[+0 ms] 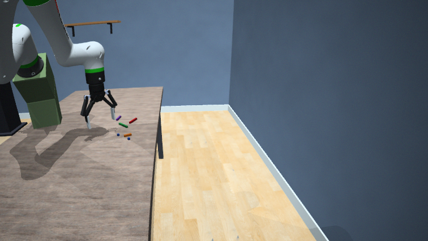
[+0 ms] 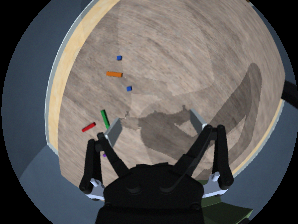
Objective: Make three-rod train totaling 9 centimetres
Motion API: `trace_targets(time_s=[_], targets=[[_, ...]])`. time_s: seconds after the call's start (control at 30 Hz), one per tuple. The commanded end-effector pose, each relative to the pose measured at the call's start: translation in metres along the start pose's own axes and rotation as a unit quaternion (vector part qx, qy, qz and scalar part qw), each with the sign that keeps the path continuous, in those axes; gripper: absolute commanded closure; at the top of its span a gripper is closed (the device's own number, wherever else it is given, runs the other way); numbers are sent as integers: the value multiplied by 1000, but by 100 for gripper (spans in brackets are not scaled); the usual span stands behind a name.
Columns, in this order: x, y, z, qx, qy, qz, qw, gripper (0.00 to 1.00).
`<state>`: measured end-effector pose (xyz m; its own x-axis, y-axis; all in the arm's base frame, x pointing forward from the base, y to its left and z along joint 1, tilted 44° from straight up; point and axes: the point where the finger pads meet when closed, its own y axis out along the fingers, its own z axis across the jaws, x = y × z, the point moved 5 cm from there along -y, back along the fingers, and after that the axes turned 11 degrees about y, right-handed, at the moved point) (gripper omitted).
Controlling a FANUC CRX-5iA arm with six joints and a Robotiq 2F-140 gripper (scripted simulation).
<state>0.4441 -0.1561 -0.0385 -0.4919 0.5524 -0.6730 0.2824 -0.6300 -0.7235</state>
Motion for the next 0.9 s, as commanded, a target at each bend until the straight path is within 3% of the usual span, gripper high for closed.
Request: trace_targets(time_s=[0.0,0.2,0.47,0.53,0.57,0.87], targets=[[0,0,0,0,0,0,1000,0],[6,0,-5,0,-73,-1,997,0],[20,1,-15,-1,-237,-1,971,0],[20,1,-15,-1,-237,-1,971,0],[25,1,-18,-1,-291,-1,957,0],[38,1,-27,-1,-437,-1,900,0]])
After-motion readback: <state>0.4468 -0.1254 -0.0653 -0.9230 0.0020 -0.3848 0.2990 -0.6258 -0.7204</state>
